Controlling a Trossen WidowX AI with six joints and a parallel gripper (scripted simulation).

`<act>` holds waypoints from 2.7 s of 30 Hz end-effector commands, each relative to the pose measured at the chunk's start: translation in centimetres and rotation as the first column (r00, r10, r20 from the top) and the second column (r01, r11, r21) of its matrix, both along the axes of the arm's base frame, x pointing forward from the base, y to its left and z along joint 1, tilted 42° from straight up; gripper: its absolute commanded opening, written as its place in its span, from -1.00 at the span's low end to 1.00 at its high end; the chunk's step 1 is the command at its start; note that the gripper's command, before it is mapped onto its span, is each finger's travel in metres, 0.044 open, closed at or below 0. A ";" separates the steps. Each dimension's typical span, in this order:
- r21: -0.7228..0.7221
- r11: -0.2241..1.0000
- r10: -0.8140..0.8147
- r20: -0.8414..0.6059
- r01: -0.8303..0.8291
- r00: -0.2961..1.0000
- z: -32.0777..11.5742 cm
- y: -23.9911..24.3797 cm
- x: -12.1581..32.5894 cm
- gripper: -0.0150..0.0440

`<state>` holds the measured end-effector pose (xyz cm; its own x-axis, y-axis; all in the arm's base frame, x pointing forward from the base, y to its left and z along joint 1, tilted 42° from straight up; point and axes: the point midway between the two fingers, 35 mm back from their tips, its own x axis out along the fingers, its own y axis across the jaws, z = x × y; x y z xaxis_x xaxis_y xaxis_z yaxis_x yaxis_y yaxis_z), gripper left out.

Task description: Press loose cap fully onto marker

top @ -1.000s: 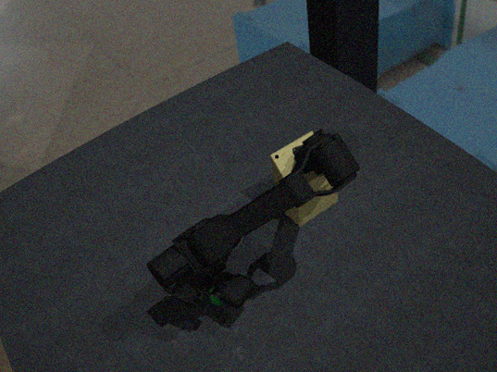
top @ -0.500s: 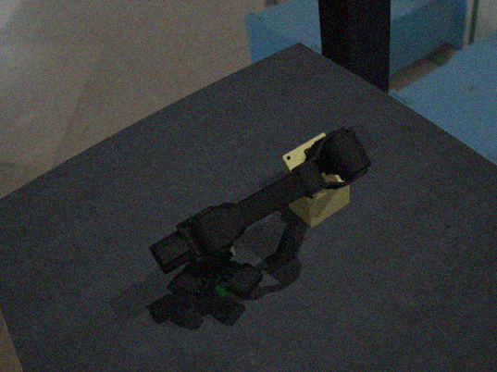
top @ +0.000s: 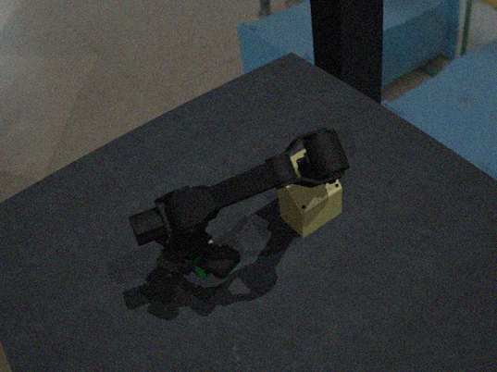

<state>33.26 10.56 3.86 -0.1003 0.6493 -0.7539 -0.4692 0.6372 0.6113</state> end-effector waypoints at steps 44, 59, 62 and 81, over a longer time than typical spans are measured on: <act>0.011 1.000 0.006 -0.010 -0.006 1.000 -5.2 -7.8 -2.9 -0.49; 0.012 1.000 0.006 -0.010 -0.006 1.000 -7.0 -6.2 -3.2 -0.49; 0.013 1.000 0.006 -0.010 -0.006 1.000 -7.3 -5.9 -3.3 -0.49; 0.010 1.000 0.010 -0.010 -0.010 1.000 -8.0 -5.3 -3.5 0.13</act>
<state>29.76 5.30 -4.17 -0.1148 0.6558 -0.7461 -0.4692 0.6262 0.6227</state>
